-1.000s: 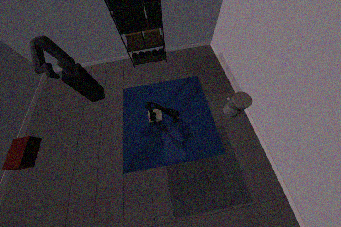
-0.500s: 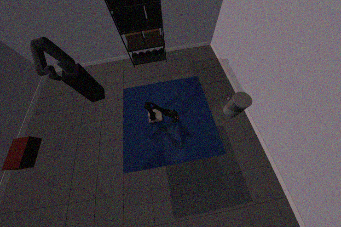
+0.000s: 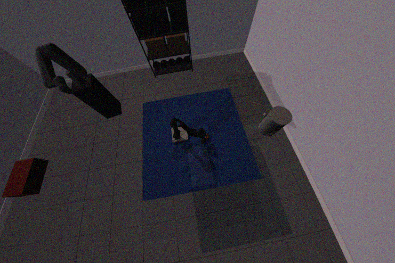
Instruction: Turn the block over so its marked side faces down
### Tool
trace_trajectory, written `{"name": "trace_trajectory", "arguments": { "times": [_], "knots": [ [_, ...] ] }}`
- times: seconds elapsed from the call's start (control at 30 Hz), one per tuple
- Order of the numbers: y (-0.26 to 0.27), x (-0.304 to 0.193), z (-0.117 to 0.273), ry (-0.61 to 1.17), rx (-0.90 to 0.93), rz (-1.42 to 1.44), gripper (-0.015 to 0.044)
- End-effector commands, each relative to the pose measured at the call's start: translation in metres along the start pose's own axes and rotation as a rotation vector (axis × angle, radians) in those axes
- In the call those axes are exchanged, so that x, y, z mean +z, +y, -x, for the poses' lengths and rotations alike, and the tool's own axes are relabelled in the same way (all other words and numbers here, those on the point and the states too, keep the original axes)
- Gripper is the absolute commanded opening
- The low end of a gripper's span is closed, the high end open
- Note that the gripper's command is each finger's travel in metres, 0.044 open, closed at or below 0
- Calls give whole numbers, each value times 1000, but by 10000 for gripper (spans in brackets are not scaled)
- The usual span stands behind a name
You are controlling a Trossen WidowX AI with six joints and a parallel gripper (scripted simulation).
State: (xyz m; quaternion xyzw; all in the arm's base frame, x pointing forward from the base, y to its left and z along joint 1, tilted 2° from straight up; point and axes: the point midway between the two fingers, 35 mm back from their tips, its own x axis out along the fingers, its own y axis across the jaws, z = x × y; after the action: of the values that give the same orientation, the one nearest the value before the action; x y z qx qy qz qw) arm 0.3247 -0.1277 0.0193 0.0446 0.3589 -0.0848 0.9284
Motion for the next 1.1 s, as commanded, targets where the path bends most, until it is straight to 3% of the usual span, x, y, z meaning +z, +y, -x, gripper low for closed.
{"name": "trace_trajectory", "arguments": {
  "times": [0.0, 0.67, 1.07],
  "knots": [
    [1, -11, -4, -44, 5, -11, 0],
    [7, -21, 13, -309, 9, -1, 0],
    [7, -19, 17, -343, 9, 0, 0]
  ]
}}
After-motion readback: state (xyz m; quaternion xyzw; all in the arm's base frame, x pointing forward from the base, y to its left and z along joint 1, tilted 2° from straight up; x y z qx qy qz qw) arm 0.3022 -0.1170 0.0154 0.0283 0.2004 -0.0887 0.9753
